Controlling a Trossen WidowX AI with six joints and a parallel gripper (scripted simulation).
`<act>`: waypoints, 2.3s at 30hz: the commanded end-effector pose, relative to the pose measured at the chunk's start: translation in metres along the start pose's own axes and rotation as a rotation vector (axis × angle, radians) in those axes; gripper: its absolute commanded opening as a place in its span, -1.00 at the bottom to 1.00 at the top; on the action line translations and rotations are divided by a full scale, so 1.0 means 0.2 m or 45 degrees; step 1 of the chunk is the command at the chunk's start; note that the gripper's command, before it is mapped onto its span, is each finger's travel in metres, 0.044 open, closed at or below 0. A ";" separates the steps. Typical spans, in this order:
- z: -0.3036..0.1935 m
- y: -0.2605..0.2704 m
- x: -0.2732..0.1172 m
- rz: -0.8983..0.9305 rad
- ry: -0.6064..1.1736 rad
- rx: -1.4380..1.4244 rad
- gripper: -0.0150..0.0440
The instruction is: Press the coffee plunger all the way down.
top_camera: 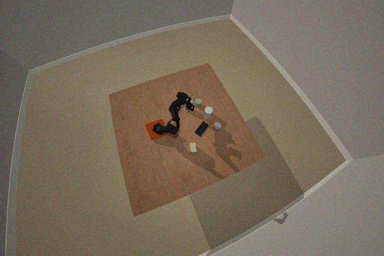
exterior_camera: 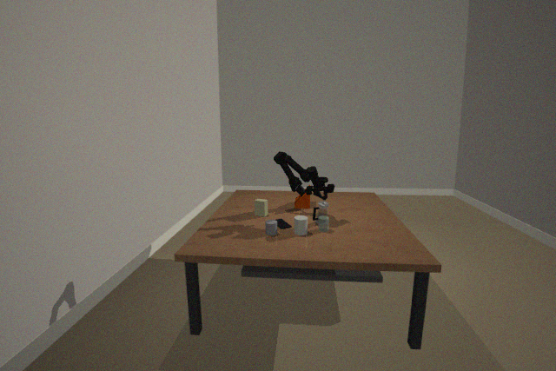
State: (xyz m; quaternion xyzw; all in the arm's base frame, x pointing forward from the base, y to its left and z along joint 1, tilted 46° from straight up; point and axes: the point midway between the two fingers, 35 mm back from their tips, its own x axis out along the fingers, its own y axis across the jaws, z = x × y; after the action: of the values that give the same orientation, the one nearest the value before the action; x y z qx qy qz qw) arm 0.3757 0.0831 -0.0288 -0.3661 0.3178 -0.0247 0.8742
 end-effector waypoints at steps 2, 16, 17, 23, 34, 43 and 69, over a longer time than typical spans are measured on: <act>-0.07 0.00 0.03 -0.009 0.058 -0.029 -0.10; -0.06 0.00 0.04 -0.009 0.058 -0.029 -0.10; -0.06 0.00 0.04 -0.009 0.058 -0.029 -0.10; -0.05 0.01 0.04 -0.009 0.058 -0.029 -0.10; -0.05 0.01 0.05 -0.009 0.058 -0.029 -0.10; -0.04 0.01 0.05 -0.009 0.058 -0.029 -0.10; -0.02 0.01 0.05 -0.008 0.039 -0.019 0.52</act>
State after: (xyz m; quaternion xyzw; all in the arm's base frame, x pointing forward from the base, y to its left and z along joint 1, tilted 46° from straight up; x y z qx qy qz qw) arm 0.3816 0.0795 -0.0371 -0.3732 0.3296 -0.0314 0.8667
